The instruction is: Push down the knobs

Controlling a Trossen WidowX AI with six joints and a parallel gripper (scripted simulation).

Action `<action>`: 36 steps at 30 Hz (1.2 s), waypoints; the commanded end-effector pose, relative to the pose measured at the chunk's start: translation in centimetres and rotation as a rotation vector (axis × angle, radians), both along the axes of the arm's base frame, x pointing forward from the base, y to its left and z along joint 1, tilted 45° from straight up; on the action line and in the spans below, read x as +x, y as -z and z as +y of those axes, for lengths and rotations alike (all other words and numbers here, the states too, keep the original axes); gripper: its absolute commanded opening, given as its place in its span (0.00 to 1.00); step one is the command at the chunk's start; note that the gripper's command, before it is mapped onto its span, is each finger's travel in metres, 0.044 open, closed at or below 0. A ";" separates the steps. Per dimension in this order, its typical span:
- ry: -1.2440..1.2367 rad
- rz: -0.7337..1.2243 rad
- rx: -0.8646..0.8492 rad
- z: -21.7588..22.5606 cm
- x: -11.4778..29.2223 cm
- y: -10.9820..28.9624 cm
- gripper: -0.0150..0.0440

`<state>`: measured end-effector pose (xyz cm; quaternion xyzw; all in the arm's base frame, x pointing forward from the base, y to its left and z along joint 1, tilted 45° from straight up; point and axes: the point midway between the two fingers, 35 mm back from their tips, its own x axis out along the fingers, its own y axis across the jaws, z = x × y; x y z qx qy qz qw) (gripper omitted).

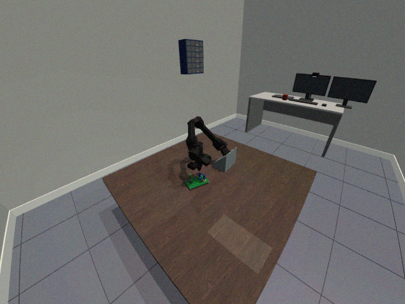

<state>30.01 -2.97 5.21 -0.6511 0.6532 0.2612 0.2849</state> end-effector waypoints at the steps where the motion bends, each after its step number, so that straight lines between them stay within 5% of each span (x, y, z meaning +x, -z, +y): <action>1: -0.002 0.012 -0.006 -0.6 -0.2 0.6 0.25; 36: -0.002 0.012 -0.007 -1.6 -0.3 1.6 0.25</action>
